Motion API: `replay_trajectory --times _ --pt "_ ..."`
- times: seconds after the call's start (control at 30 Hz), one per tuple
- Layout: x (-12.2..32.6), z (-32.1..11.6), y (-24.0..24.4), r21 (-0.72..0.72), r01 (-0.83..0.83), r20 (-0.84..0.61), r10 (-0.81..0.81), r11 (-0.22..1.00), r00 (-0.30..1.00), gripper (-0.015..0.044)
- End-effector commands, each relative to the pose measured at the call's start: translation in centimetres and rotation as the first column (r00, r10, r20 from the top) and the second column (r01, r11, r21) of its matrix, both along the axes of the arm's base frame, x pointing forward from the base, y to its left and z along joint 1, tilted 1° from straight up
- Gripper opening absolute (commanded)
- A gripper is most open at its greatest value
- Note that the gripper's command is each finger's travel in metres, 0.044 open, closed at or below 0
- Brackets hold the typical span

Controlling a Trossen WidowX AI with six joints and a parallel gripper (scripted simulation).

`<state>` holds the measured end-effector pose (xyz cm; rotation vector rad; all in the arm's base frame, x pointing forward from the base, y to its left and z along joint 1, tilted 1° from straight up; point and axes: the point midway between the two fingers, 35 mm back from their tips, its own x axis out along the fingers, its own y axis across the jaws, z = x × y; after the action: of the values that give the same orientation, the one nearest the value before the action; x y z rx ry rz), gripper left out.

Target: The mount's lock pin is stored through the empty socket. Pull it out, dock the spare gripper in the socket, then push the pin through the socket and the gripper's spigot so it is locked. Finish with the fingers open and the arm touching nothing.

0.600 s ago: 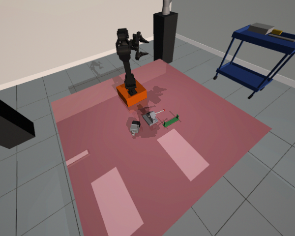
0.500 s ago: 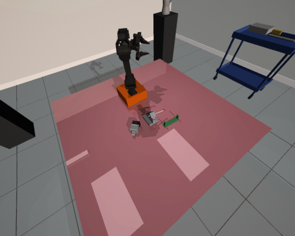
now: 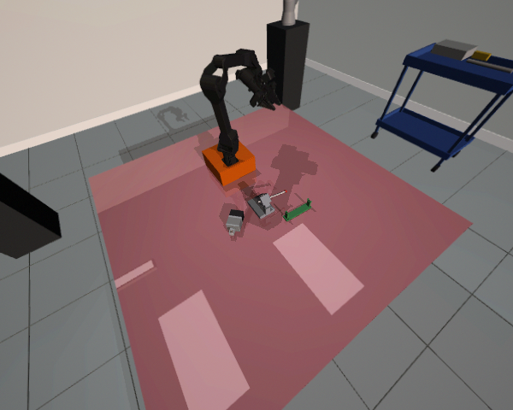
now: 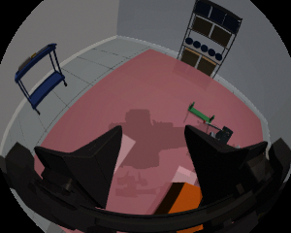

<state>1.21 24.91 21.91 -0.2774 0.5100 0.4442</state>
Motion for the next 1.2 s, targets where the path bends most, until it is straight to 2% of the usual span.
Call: replay_trajectory --times 0.0,0.2,0.4,0.57,0.8,1.17 --pt "4.8 -2.0 -0.1 -0.344 0.018 -0.056 -0.039 0.939 0.998 0.03" --pt "10.1 -4.0 -1.3 -0.608 -0.082 -0.205 -0.056 0.789 0.977 0.03" --pt "15.2 -5.8 -3.4 -0.704 -0.29 -0.413 -0.043 0.648 0.91 0.03" --pt "18.6 -6.9 -5.4 -0.677 -0.454 -0.558 -0.002 0.579 0.83 0.03" --pt "22.9 -8.0 -8.9 -0.563 -0.647 -0.706 0.109 0.514 0.7 0.03" --pt "28.6 -9.1 -16.1 -0.382 -0.829 -0.759 0.372 0.41 0.534 0.03"
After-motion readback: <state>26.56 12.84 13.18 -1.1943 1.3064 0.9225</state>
